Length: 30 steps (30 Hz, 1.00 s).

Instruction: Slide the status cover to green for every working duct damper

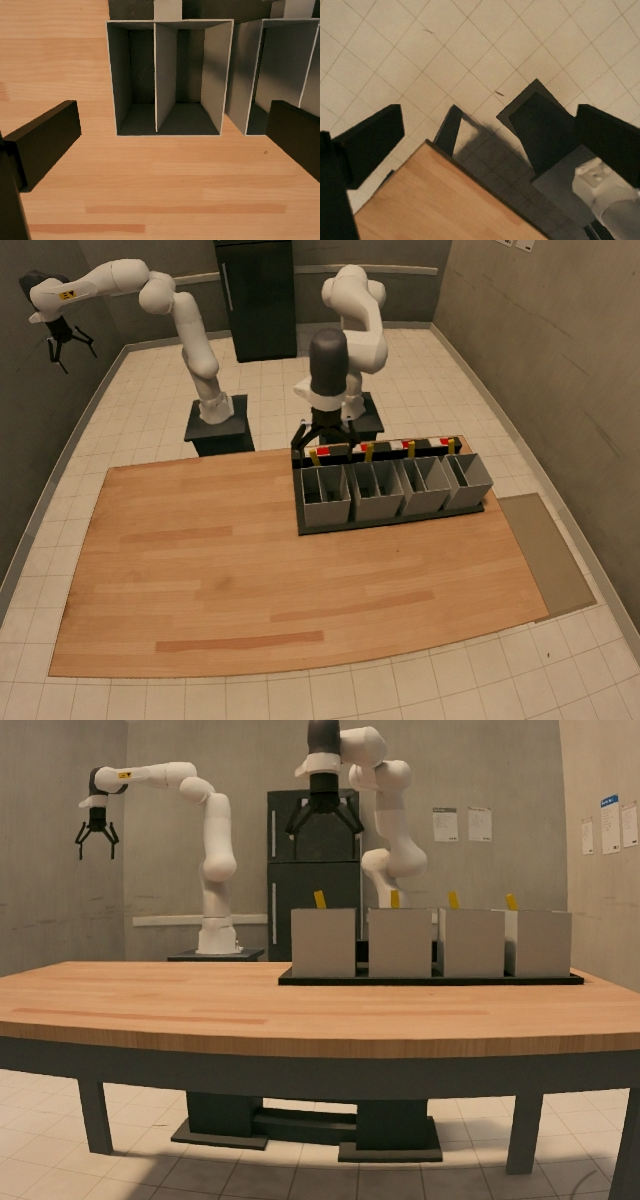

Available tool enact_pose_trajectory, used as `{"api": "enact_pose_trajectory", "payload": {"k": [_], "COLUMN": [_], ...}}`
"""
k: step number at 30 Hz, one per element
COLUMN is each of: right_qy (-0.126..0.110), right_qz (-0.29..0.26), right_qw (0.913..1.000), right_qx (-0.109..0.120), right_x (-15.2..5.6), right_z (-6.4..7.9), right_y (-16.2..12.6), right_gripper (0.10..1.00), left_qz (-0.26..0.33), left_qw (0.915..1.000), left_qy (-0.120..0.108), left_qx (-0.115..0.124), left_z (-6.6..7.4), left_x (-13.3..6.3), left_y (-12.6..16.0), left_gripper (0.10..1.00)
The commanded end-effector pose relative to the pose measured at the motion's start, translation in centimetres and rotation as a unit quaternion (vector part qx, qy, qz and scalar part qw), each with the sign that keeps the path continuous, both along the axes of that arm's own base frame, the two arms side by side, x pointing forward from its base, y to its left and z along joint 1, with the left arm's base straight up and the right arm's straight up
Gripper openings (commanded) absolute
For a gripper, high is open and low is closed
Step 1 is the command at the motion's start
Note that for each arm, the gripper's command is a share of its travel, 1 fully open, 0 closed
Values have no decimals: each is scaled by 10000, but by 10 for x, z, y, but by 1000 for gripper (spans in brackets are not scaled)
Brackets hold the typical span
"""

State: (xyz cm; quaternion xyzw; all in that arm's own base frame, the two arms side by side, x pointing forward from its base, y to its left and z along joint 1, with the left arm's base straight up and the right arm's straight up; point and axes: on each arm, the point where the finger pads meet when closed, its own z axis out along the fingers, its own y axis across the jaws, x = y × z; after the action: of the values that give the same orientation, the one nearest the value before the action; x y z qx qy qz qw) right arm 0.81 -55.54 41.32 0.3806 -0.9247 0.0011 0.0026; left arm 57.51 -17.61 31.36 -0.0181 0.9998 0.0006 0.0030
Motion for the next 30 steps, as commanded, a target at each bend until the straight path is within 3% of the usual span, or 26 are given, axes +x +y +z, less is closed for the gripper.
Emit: {"api": "enact_pose_trajectory", "payload": {"k": [1, 17, 18, 30], "right_qy": [-20, -20, -20, -20], "right_qz": [97, 97, 97, 97], "right_qw": [9999, 9999, 9999, 9999], "right_qx": [20, 20, 20, 20], "right_x": [0, 0, 0, 0], "right_z": [0, 0, 0, 0], "right_y": [1, 1, 1, 1], "right_gripper": [1000, 1000, 1000, 1000], "left_qz": [31, 0, 0, 0], "left_qw": [10000, 10000, 10000, 10000], "left_qy": [30, -1, -1, -1], "left_qx": [-7, 0, 0, 0], "left_z": [-1, 0, 0, 0], "left_x": [-1, 0, 0, 0], "left_y": [0, 0, 0, 0], "left_gripper": [1000, 1000, 303, 303]}}
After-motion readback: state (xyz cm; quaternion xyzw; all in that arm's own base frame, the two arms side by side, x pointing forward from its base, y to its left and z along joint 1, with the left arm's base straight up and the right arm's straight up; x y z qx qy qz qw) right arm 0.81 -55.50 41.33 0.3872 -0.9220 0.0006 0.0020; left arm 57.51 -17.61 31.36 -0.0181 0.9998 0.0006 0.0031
